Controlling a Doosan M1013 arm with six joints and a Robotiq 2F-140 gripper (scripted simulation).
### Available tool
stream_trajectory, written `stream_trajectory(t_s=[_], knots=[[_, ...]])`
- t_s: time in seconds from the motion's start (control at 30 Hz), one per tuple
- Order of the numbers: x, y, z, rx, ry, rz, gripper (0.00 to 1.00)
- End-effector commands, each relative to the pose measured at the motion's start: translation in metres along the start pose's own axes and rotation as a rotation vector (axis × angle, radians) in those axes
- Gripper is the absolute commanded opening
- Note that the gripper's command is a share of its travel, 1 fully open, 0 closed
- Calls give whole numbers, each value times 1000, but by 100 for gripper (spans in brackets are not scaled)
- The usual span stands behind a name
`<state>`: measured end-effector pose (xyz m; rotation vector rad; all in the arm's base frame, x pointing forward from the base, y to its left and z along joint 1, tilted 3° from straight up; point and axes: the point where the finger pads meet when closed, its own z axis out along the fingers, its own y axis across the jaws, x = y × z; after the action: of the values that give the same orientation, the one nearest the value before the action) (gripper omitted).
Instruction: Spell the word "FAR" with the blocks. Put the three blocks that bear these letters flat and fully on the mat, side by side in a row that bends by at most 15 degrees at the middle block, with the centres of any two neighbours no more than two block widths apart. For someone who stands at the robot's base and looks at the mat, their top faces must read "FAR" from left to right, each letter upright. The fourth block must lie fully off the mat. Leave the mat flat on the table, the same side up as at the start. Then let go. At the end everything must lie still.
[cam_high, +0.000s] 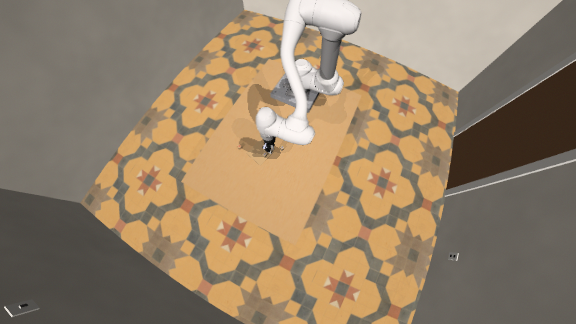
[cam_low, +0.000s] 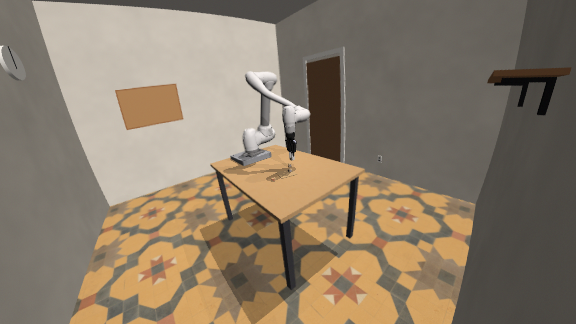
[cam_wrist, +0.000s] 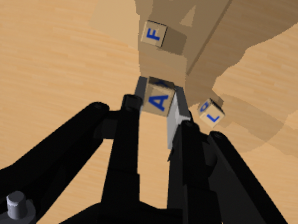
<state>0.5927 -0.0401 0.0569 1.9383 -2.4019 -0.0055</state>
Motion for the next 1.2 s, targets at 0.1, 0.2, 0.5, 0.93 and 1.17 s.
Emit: stream_trajectory(t_s=[0.1, 0.2, 0.5, 0.93, 1.17], knots=[[86, -14, -7, 5, -1, 7, 13], [87, -14, -7, 5, -1, 8, 13], [87, -14, -7, 5, -1, 8, 13], [87, -14, 11, 5, -1, 8, 13], [87, -14, 44, 5, -1, 8, 13]])
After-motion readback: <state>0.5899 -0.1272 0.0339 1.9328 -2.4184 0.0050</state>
